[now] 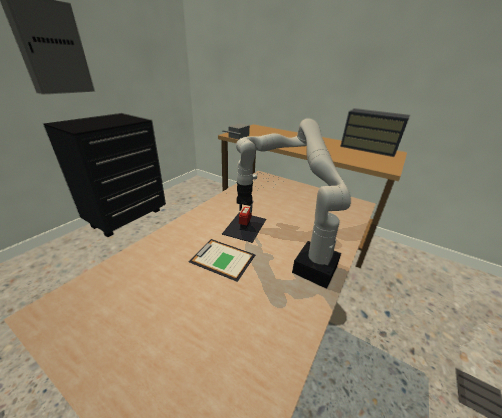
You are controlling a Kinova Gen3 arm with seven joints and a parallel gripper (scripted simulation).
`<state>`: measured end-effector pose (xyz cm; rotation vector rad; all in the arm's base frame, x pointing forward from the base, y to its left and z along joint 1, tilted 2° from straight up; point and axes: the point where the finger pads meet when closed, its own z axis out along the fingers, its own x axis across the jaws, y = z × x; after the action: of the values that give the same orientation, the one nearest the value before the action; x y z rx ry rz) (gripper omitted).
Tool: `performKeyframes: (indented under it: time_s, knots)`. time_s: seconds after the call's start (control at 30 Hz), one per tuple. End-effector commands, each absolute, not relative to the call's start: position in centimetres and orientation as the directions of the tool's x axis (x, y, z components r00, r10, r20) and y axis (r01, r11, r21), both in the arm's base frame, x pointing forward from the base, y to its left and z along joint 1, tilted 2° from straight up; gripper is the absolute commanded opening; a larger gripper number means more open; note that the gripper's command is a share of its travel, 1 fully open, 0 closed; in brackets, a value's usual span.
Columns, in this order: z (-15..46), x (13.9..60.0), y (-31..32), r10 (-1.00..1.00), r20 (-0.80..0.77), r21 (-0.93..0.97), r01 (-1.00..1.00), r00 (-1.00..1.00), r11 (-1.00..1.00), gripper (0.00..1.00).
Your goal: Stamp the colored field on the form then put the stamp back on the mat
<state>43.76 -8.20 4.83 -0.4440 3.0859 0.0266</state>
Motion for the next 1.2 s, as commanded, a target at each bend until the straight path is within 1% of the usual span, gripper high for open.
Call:
performKeyframes:
  time_s: [0.0,1.17]
  knots:
    - [4.57,43.97,-7.92,-0.281,-0.034,0.016,-0.281,-0.959,0.96,1.0]
    - [3.81,43.99,-7.9,-0.28,-0.034,0.016,-0.281,-0.959,0.96,1.0]
